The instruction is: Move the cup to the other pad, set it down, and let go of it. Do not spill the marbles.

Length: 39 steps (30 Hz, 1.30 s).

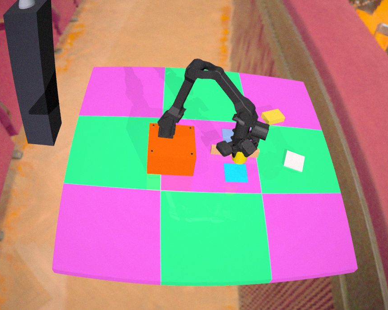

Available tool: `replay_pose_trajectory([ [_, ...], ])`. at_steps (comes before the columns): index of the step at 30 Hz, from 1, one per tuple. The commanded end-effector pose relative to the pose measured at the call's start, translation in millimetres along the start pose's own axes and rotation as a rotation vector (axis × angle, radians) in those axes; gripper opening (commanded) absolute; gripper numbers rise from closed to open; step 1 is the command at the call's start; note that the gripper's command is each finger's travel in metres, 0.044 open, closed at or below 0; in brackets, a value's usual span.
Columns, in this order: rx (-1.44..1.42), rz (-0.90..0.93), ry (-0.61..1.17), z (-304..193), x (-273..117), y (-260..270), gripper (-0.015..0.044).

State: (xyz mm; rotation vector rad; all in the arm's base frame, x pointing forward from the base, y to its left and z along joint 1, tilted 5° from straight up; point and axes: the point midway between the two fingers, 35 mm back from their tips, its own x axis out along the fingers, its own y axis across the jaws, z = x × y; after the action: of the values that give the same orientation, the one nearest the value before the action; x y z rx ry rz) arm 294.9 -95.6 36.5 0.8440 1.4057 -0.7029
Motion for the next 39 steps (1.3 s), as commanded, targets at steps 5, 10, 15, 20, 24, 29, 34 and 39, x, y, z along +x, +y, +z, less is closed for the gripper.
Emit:
replay_pose_trajectory([
  [5, -0.004, 0.001, 0.003, 10.6, 1.1, -7.0, 0.0000],
  [10, -0.004, 0.001, 0.003, 10.9, 8.2, -7.1, 0.0000],
  [15, -0.004, 0.001, 0.003, 11.7, 16.8, -7.1, 0.0000],
  [20, -0.004, 0.001, 0.003, 12.5, 25.0, -7.0, 0.0000],
  [24, -0.004, 0.001, 0.003, 13.0, 31.7, -7.1, 0.0000],
  [29, -0.004, 0.001, 0.003, 13.3, 40.0, -7.3, 0.0000],
  [34, -0.004, 0.001, 0.003, 13.4, 48.2, -7.7, 0.0000],
  [39, -0.004, 0.001, 0.003, 13.1, 56.4, -8.2, 0.0000],
])
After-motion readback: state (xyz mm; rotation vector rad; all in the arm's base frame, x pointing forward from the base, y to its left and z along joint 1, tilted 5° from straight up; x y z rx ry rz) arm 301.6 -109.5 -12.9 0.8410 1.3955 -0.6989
